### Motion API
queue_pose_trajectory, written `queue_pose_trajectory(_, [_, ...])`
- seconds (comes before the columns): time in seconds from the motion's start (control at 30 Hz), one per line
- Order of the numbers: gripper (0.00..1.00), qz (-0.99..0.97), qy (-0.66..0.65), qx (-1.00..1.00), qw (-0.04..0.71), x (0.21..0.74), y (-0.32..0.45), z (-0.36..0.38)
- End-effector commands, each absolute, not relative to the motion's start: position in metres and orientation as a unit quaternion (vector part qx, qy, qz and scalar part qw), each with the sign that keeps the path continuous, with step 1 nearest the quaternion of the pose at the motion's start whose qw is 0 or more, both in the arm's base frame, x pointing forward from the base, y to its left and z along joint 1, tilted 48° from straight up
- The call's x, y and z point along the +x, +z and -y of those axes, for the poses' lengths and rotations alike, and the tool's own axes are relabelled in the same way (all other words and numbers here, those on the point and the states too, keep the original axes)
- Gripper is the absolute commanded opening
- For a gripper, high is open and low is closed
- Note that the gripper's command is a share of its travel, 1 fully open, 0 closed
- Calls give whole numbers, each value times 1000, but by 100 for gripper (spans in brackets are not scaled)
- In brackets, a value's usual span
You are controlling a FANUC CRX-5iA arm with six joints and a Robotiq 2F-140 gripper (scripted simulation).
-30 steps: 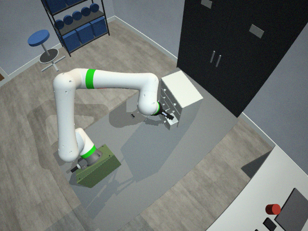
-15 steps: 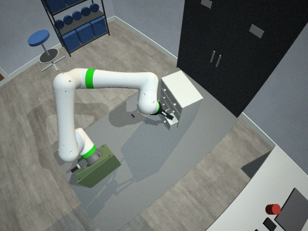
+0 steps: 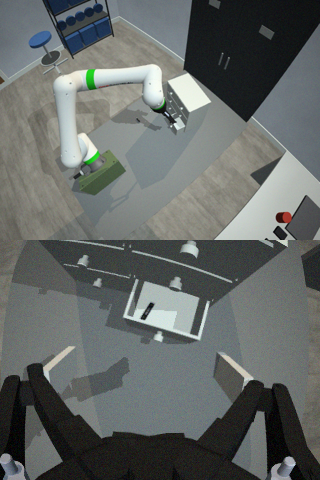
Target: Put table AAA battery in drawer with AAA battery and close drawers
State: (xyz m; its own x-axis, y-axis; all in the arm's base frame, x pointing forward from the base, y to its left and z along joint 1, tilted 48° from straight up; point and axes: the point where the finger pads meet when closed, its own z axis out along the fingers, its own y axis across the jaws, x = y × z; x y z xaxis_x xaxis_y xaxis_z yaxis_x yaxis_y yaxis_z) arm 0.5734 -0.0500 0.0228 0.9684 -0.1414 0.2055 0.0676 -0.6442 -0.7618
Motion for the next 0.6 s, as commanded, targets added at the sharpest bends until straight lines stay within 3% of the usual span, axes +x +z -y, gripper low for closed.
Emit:
queue_pose_trajectory(0.0, [100, -31, -84, -904, 418, 562, 34, 59])
queue_pose_trajectory(0.3, [100, -59, 39, -911, 407, 527, 66, 85])
queue_pose_trajectory(0.57, [100, -66, 67, -910, 404, 519, 73, 91])
